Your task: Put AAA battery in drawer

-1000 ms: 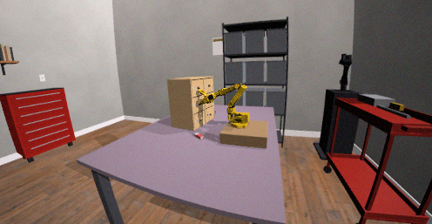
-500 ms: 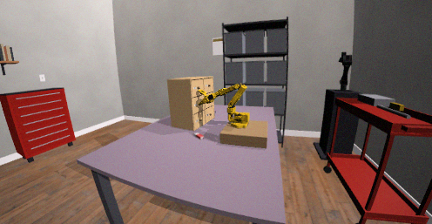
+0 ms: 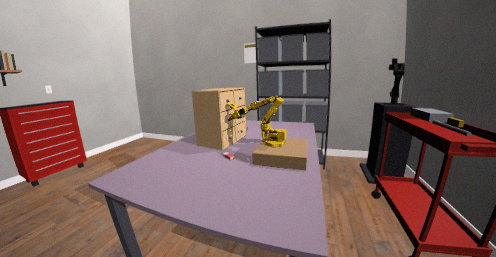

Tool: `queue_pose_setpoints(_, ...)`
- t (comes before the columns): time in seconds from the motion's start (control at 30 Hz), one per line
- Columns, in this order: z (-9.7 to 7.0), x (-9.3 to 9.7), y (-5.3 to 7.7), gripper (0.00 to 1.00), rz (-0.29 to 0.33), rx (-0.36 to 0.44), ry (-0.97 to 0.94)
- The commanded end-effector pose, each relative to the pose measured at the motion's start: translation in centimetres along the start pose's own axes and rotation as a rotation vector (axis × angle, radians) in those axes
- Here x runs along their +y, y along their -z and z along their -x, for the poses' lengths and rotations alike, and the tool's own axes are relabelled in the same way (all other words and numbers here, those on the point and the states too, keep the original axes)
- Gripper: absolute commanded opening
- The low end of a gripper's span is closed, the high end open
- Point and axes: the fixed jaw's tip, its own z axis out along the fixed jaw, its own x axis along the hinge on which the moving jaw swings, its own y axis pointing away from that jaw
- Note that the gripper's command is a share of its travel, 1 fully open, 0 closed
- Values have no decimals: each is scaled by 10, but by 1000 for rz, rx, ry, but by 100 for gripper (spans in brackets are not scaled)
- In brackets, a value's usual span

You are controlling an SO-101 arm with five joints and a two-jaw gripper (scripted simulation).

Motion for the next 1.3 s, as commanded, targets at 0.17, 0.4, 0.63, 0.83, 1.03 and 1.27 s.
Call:
queue_pose_setpoints(0.17, -1, 5, 5, 0, 19, -10, 9)
queue_pose_setpoints(0.4, -4, 2, 9, 0, 8, -11, 9)
queue_pose_setpoints(0.63, -4, 1, 10, 0, 5, -11, 9)
queue_pose_setpoints(0.83, -4, 1, 10, 0, 5, -11, 9)
queue_pose_setpoints(1.03, -4, 1, 10, 0, 5, -11, 9)
queue_pose_setpoints(1.27, -6, 0, 14, 0, 5, -11, 8)
